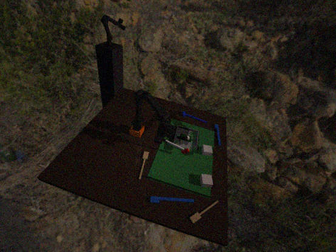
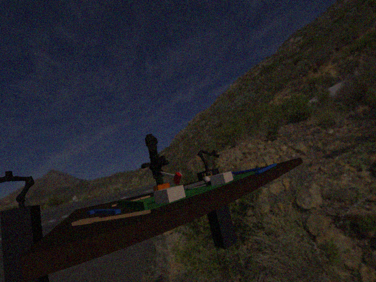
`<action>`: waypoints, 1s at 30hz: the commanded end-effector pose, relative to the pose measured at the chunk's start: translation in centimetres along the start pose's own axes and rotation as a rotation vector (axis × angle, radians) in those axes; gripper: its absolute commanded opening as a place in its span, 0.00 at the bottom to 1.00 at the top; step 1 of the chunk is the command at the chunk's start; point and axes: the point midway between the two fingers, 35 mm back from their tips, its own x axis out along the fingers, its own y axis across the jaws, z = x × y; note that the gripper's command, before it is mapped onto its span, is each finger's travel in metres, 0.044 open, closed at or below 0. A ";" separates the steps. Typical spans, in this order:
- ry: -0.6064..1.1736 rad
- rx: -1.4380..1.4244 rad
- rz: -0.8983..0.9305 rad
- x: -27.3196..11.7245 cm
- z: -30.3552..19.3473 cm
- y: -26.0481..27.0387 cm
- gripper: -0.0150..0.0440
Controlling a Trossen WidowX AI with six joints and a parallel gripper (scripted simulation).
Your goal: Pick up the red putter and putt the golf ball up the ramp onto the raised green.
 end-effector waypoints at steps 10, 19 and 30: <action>-0.007 0.000 -0.003 -0.7 0.0 0.0 0.25; -0.007 0.000 -0.003 -0.7 0.0 0.0 0.25; -0.007 0.000 -0.003 -0.7 0.0 0.0 0.25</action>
